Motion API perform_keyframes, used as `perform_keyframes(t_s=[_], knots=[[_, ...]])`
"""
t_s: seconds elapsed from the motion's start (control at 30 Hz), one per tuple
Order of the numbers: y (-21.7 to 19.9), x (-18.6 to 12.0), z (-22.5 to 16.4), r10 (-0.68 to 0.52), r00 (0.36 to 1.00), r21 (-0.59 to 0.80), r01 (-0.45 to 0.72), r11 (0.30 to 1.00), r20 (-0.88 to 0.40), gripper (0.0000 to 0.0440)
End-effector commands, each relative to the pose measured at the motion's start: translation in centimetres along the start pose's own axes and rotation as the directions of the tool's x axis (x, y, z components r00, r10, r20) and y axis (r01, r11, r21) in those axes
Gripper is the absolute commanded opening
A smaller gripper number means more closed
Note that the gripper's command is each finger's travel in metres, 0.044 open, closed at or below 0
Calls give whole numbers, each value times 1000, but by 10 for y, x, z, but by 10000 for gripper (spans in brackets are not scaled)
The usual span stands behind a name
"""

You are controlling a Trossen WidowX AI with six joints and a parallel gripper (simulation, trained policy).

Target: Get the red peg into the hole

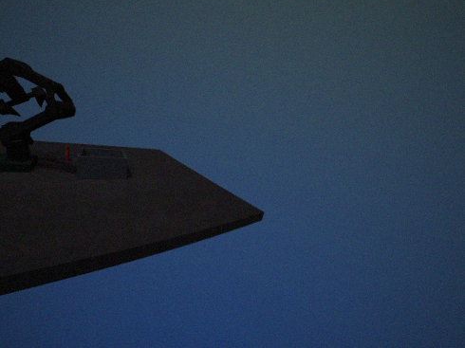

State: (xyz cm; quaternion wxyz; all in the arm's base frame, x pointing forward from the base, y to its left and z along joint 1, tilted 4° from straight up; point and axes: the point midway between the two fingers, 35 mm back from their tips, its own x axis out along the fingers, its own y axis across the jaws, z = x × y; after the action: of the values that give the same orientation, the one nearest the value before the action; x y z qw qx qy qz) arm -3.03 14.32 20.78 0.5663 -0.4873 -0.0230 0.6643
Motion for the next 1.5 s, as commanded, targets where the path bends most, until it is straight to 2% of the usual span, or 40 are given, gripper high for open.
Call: perform_keyframes(t_s=[0.0,0.3,0.63,1.07,1.47], knots=[[-3,1,1,1,1000,106,2,994,-25,440],[-10,10,-2,-1,993,392,48,919,-119,440],[-19,21,-8,10,975,659,141,739,-220,440],[-33,36,-20,51,937,870,300,390,-346,440],[-47,51,-38,121,885,892,451,13,-449,440]])
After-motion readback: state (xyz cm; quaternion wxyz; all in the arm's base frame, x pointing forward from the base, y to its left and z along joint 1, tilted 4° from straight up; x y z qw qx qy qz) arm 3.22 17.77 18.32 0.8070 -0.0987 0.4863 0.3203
